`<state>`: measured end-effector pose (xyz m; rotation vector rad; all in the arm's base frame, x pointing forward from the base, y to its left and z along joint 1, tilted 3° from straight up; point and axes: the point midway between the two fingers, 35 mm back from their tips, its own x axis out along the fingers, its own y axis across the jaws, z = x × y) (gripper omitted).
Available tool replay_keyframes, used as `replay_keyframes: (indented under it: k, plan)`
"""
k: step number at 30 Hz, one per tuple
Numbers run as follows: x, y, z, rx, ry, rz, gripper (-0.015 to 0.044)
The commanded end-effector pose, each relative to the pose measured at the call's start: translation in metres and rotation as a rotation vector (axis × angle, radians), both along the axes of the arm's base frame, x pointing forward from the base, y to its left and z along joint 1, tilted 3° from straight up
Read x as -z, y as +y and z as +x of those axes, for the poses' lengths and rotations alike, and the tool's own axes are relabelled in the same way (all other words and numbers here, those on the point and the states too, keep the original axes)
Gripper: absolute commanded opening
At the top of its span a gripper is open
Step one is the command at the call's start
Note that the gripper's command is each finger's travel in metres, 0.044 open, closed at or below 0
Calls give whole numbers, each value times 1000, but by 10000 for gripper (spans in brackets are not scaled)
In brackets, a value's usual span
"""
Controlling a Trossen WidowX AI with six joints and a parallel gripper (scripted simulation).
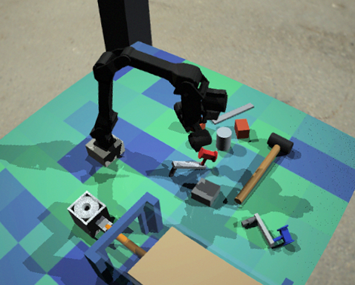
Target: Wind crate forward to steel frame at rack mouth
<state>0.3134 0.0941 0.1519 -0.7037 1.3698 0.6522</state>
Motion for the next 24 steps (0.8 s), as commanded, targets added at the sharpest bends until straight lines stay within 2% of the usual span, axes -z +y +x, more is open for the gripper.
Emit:
replay_keyframes:
  k: [1, 5, 11, 15, 24]
  plan:
    - [13, -1, -1, 4, 15, -11, 440]
    - [61, -1, 2, 4, 15, -11, 440]
    - [63, -1, 3, 4, 15, -11, 440]
    - [96, -1, 5, 4, 15, -11, 440]
    - [106, -1, 6, 4, 15, -11, 440]
